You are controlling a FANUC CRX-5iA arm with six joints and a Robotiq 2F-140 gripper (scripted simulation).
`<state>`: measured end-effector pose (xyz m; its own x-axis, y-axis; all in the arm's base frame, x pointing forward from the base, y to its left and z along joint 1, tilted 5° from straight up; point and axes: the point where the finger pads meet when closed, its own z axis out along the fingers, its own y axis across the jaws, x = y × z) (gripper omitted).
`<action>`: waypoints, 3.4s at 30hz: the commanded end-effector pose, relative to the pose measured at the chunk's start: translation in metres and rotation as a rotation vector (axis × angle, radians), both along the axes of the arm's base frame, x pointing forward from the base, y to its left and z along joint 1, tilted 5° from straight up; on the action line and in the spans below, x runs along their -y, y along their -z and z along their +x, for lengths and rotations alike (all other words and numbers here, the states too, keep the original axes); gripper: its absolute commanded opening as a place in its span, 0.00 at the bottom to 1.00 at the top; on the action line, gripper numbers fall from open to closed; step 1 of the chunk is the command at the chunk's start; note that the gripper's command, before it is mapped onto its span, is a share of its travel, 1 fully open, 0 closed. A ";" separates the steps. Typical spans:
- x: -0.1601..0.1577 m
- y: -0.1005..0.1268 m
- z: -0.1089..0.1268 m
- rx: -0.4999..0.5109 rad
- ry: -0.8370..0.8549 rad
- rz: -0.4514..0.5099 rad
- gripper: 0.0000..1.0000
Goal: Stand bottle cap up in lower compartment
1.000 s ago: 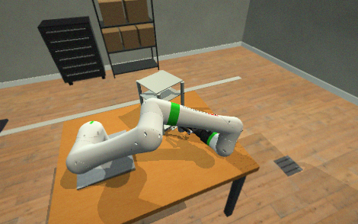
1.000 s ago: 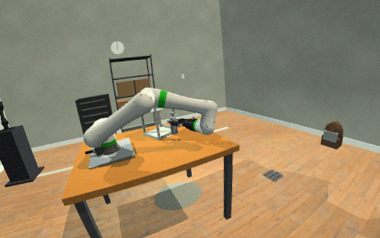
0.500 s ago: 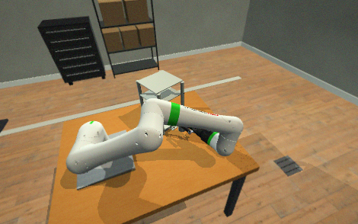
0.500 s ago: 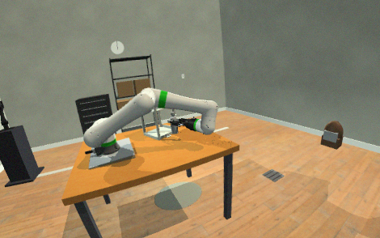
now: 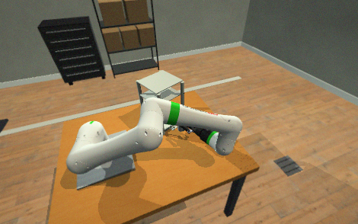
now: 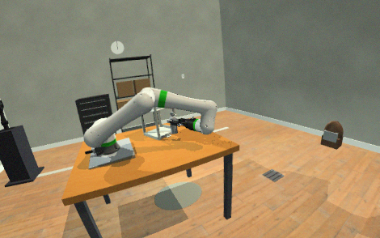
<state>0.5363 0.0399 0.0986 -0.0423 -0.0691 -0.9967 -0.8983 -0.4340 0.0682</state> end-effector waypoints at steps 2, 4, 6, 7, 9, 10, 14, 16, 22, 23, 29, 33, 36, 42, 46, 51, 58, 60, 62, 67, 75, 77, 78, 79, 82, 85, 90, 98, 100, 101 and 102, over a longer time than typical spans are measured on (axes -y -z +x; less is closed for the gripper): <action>-0.002 0.000 -0.001 0.000 0.000 0.000 0.00; -0.004 0.000 -0.002 0.000 0.000 0.000 0.00; -0.007 0.000 -0.003 0.000 0.000 0.000 0.00; -0.008 0.000 -0.004 0.000 0.000 0.000 0.00; -0.012 0.000 -0.006 0.000 0.000 0.000 0.00; -0.013 0.000 -0.006 0.000 0.000 0.000 0.00; -0.021 0.001 -0.010 0.000 0.000 0.000 0.00; -0.023 0.001 -0.011 0.000 0.000 0.000 0.00; -0.034 0.001 -0.016 0.000 0.000 0.000 0.00; -0.036 0.002 -0.018 0.000 0.000 0.000 0.00; -0.052 0.002 -0.025 0.000 0.000 0.000 0.00; -0.060 0.003 -0.029 0.000 0.000 0.000 0.00; -0.066 0.003 -0.032 0.000 0.000 0.000 0.00; -0.083 0.004 -0.040 0.000 0.000 0.000 0.00; -0.093 0.004 -0.045 0.000 0.000 0.000 0.00; -0.101 0.005 -0.049 0.000 0.000 0.000 0.00; -0.116 0.005 -0.056 0.000 0.000 0.000 0.00; -0.119 0.006 -0.058 0.000 0.000 0.000 0.00; -0.122 0.006 -0.059 0.000 0.000 0.000 0.00; -0.127 0.006 -0.062 0.000 0.000 0.000 0.00; -0.131 0.006 -0.064 0.000 0.000 0.000 0.00; -0.132 0.006 -0.064 0.000 0.000 0.000 0.00; -0.132 0.006 -0.064 0.000 0.000 0.000 0.00; -0.132 0.006 -0.064 0.000 0.000 0.000 0.00; -0.132 0.006 -0.064 0.000 0.000 0.000 0.00; -0.132 0.006 -0.064 0.000 0.000 0.000 0.00; -0.132 0.006 -0.064 0.000 0.000 0.000 0.00; -0.132 0.006 -0.064 0.000 0.000 0.000 0.00; -0.132 0.006 -0.064 0.000 0.000 0.000 0.00; -0.132 0.006 -0.064 0.000 0.000 0.000 0.00; -0.132 0.006 -0.064 0.000 0.000 0.000 0.00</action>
